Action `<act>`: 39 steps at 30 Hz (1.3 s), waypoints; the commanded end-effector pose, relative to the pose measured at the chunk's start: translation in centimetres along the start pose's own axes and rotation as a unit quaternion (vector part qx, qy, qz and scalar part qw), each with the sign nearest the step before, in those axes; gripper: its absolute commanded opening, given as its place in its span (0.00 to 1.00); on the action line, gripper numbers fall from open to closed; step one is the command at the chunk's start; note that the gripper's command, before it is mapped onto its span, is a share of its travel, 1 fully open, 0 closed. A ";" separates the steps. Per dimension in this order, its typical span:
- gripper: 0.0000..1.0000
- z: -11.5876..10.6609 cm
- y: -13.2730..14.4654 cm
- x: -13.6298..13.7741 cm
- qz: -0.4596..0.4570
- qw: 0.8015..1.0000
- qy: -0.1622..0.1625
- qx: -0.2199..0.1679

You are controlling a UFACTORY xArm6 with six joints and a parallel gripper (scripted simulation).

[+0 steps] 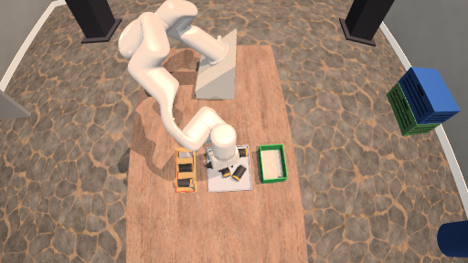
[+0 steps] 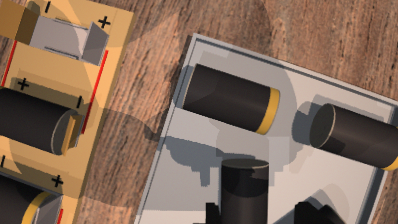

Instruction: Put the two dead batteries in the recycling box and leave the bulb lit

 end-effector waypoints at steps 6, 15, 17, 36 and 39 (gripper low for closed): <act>0.51 0.1 0.1 -0.1 0.001 1.000 -0.001 -0.002; 0.51 3.2 0.1 -0.1 0.001 1.000 -0.001 -0.002; 0.51 3.3 0.1 -0.1 0.001 1.000 -0.001 -0.002; 0.51 4.3 0.1 -0.1 0.001 1.000 -0.001 -0.002; 0.51 4.3 0.1 -0.1 0.001 1.000 -0.001 -0.002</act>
Point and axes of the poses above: the point where the finger pads meet when closed, its own z axis out along the fingers, its own x axis across the jaws, y = z × x, the point moved 4 cm from there along -z, back along the fingers, and after that the axes turned 14 degrees about -z, right-handed, at the moved point
